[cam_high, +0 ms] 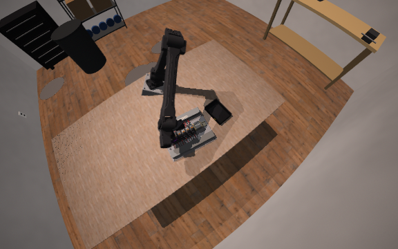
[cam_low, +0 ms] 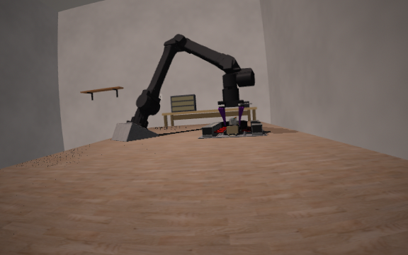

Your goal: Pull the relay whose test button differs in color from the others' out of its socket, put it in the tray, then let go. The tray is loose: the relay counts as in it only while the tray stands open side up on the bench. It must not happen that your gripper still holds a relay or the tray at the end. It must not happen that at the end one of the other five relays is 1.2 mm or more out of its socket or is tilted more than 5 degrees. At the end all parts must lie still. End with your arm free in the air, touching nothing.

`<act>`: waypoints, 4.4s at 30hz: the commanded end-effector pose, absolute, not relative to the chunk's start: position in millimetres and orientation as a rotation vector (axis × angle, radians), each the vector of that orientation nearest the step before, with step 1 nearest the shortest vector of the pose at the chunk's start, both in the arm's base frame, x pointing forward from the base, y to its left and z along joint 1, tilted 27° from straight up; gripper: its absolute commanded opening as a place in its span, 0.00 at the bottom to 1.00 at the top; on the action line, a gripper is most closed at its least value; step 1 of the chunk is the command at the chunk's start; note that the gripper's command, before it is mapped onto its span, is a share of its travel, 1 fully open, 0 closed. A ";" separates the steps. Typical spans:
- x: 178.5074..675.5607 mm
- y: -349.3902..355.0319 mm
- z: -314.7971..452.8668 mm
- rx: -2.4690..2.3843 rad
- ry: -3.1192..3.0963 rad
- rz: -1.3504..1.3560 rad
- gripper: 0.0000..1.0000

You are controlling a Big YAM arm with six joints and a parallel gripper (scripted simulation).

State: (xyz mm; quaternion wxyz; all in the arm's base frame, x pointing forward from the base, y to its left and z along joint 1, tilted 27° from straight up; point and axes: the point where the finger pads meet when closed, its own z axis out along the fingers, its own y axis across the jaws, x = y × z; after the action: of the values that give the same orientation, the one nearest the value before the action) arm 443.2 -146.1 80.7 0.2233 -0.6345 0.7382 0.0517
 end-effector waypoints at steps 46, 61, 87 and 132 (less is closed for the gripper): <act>447.5 -150.3 87.7 -1.748 2.032 0.117 0.00; 447.6 -150.2 87.6 -1.748 2.031 0.118 0.00; 447.7 -150.2 87.6 -1.748 2.031 0.118 0.00; 447.5 -152.0 91.6 -1.748 2.031 0.113 0.00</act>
State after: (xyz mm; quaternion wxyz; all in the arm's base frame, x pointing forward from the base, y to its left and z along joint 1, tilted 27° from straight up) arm 443.2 -146.5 81.1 0.2232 -0.6344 0.7384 0.0512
